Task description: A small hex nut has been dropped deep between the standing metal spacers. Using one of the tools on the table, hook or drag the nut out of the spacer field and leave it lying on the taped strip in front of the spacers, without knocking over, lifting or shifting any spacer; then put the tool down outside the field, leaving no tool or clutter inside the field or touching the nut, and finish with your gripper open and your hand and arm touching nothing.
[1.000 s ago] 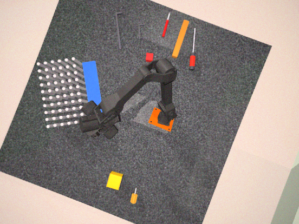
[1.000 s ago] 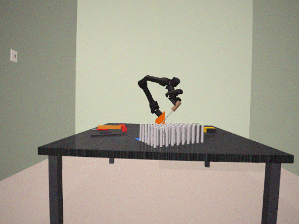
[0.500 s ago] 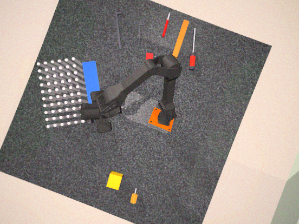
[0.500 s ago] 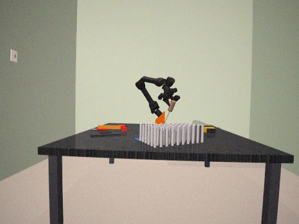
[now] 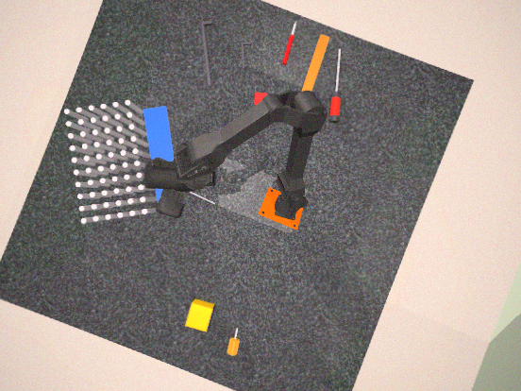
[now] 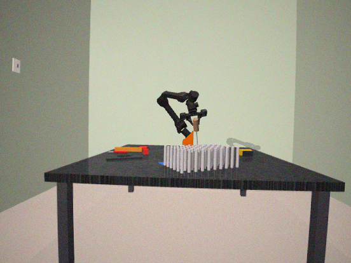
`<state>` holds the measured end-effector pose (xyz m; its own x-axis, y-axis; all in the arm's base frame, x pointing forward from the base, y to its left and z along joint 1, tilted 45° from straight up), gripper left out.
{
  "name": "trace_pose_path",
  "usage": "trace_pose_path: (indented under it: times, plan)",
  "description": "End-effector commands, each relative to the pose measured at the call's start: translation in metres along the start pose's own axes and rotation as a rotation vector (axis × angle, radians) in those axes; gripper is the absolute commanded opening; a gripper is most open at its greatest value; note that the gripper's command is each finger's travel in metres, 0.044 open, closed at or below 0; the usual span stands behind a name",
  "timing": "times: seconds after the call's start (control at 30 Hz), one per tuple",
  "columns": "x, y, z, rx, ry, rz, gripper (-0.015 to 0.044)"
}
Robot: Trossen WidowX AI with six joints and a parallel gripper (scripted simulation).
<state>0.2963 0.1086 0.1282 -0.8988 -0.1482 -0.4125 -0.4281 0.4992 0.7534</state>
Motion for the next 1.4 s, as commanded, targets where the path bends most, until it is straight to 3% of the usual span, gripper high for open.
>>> trace_pose_path:
  times: [0.0, 1.37]
  plan:
    - [-0.002, 0.002, -0.01, 0.005, -0.145, -0.013, 0.0]
    - [0.004, 0.01, -0.103, 0.04, -1.555, -0.107, 0.0]
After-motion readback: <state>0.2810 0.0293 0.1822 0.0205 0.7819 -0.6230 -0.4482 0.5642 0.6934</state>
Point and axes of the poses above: the point midway between the two fingers, 35 mm back from their tips, its own y axis back along the fingers, its own z axis across the jaws, x = y × z, the point moved 9 cm from there along y, back along the fingers, and after that the axes turned 4 degrees about -y, right-handed, at the moved point
